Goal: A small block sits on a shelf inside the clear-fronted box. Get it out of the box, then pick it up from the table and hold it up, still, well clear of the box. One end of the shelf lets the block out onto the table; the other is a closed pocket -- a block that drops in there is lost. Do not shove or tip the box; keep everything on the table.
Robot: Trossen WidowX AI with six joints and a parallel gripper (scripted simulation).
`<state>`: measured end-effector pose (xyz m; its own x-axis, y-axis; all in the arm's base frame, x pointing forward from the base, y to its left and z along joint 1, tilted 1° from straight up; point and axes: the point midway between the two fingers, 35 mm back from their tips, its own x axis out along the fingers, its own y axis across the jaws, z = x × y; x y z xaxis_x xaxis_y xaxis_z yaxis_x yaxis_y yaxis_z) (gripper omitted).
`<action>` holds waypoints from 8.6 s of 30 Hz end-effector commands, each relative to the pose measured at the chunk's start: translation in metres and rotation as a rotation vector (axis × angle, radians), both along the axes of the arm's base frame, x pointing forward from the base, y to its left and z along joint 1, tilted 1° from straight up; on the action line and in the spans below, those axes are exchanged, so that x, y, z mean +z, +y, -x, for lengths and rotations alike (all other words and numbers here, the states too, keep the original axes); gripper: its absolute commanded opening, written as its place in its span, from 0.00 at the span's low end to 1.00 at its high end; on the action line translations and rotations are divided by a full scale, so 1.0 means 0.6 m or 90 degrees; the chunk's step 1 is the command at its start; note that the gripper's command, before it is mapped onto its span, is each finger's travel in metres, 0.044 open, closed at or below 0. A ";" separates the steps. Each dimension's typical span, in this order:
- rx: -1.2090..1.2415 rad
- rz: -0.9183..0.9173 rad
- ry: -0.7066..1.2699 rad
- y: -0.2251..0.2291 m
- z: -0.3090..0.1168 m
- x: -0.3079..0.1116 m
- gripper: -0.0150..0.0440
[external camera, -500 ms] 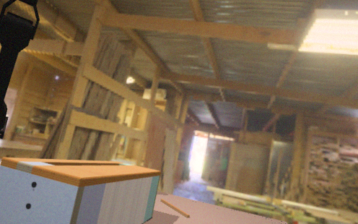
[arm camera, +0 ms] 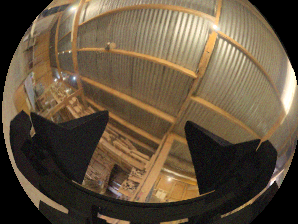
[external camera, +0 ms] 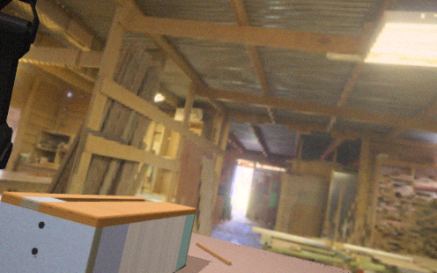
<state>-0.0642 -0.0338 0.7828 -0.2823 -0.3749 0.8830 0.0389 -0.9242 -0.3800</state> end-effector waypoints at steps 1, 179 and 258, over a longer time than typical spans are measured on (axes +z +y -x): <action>-0.121 0.080 -0.034 0.096 0.060 -0.006 0.93; -0.310 1.401 -1.674 0.068 -0.622 -1.219 0.93; -0.538 2.283 0.308 -0.145 -0.606 -1.101 0.74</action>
<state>0.3088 -0.1114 0.1217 0.1158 -0.2725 -0.9552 -0.5917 0.7534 -0.2867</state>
